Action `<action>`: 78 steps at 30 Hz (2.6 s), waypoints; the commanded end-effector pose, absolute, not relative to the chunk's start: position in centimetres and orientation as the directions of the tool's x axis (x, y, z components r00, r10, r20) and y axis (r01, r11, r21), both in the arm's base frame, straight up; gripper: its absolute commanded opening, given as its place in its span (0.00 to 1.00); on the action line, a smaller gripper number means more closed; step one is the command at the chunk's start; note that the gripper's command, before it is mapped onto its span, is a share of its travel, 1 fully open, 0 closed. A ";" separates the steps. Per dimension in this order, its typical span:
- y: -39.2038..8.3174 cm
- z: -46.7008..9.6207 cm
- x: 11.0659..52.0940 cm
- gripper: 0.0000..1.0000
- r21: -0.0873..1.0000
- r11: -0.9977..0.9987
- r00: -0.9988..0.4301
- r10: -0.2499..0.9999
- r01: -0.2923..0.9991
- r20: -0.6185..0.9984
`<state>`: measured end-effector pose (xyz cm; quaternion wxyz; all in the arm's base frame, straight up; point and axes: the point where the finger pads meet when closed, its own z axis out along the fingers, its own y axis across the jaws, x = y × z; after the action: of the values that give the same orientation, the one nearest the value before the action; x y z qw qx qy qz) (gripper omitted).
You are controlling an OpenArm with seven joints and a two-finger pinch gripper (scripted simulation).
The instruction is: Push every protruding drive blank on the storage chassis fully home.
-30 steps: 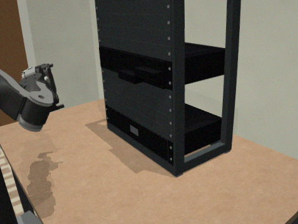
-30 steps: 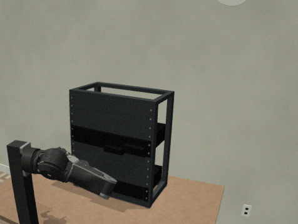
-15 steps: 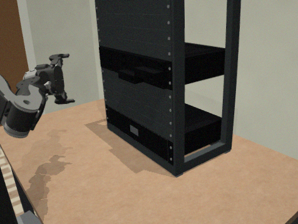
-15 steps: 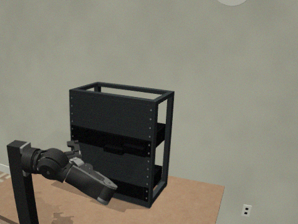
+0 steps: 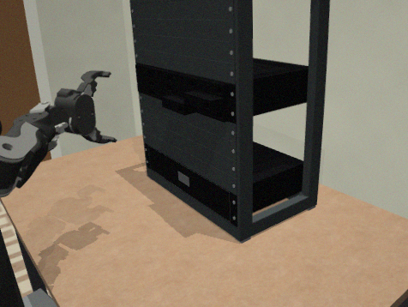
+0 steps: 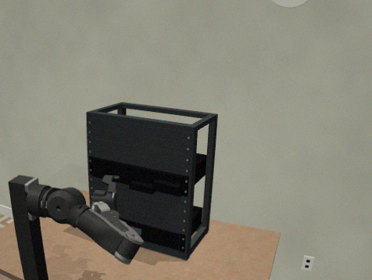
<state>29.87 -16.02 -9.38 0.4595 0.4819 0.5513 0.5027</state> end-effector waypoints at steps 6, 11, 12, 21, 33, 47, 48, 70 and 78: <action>-19.3 -8.9 29.1 1.00 1.000 0.003 0.025 1.000 0.029 -0.004; -21.2 -9.0 28.4 1.00 1.000 -0.002 0.107 0.994 0.017 0.000; -21.6 -9.0 28.2 1.00 1.000 -0.002 0.120 0.993 0.016 0.000; -23.2 -9.0 27.4 1.00 1.000 -0.001 0.189 0.982 0.007 0.000; -24.0 -9.1 27.0 1.00 1.000 0.001 0.224 0.974 0.004 -0.002; -24.1 -9.1 27.0 1.00 1.000 0.001 0.226 0.974 0.004 -0.002; -24.1 -9.1 27.0 1.00 1.000 0.001 0.226 0.974 0.004 -0.002; -24.1 -9.0 27.1 1.00 1.000 0.000 0.226 0.974 0.005 -0.001; -25.0 -7.1 28.3 1.00 1.000 -0.003 0.227 0.974 0.009 0.001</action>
<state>28.29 -24.83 -6.82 0.5583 0.5477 0.4400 0.4412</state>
